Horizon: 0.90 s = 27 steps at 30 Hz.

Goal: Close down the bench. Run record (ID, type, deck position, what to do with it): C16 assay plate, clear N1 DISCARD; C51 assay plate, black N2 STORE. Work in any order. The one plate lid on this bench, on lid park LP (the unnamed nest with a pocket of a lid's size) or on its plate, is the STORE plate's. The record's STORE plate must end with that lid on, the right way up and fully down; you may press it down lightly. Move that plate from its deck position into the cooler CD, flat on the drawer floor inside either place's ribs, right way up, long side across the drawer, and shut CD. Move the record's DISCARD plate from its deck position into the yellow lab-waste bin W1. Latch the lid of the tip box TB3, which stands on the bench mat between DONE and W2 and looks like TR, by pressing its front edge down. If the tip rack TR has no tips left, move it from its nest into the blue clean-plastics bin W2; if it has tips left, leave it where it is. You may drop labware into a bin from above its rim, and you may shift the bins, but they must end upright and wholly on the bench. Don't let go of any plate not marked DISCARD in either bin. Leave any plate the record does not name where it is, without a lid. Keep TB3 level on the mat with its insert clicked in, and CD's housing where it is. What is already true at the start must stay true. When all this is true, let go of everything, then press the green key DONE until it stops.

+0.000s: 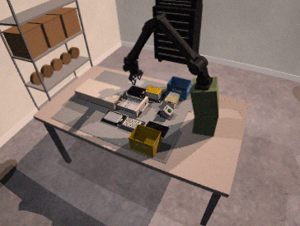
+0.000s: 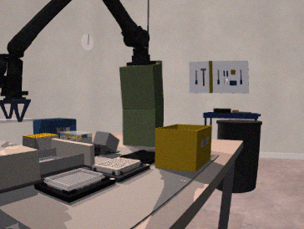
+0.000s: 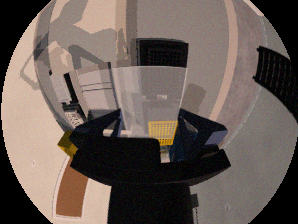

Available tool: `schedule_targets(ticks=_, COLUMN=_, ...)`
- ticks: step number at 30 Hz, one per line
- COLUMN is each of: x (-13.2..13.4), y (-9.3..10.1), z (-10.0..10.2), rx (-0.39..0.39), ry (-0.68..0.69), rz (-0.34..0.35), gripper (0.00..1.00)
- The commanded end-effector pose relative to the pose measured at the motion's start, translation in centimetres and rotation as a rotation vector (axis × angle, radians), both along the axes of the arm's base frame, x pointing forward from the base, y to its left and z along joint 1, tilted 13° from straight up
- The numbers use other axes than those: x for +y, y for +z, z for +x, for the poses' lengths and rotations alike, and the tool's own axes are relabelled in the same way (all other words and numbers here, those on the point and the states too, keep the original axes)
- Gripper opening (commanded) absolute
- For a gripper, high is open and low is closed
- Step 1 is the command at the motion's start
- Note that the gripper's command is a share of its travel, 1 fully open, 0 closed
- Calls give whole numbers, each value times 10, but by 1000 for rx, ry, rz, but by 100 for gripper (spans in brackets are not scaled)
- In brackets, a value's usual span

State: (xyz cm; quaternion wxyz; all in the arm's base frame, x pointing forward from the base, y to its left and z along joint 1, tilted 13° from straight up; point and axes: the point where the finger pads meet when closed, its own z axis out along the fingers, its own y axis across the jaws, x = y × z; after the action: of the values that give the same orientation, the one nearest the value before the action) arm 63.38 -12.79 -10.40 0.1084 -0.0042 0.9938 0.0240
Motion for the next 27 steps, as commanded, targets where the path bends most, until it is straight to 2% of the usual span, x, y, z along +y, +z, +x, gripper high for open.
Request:
schedule_targets(ticks=1, x=-20, y=48, z=27, rx=-81, ry=-4, rz=-19, gripper=0)
schedule_targets(ticks=3, x=-21, y=17, z=22, rx=-34, ry=-4, rz=-7, gripper=0)
schedule_targets(ticks=10, x=-35, y=21, z=35, rx=-36, ry=-4, rz=-8, gripper=0)
schedule_targets(ticks=13, x=-41, y=28, z=42, rx=-46, ry=-5, rz=-11, gripper=0)
schedule_targets(ticks=17, x=-45, y=23, z=44, rx=-37, ry=-5, rz=-8, gripper=0)
schedule_targets(ticks=18, x=-50, y=58, z=56, rx=-86, ry=-5, rz=-22, gripper=0)
schedule_targets(ticks=19, x=-50, y=33, z=51, rx=-51, ry=-5, rz=-12, gripper=0)
schedule_targets(ticks=20, x=-51, y=24, z=50, rx=-38, ry=-5, rz=-9, gripper=0)
schedule_targets(ticks=21, x=-51, y=24, z=50, rx=-38, ry=-5, rz=-9, gripper=0)
schedule_targets(ticks=23, x=-53, y=48, z=57, rx=-72, ry=-9, rz=-18, gripper=0)
schedule_targets(ticks=27, x=-44, y=31, z=42, rx=-37, ry=-3, rz=-8, gripper=0)
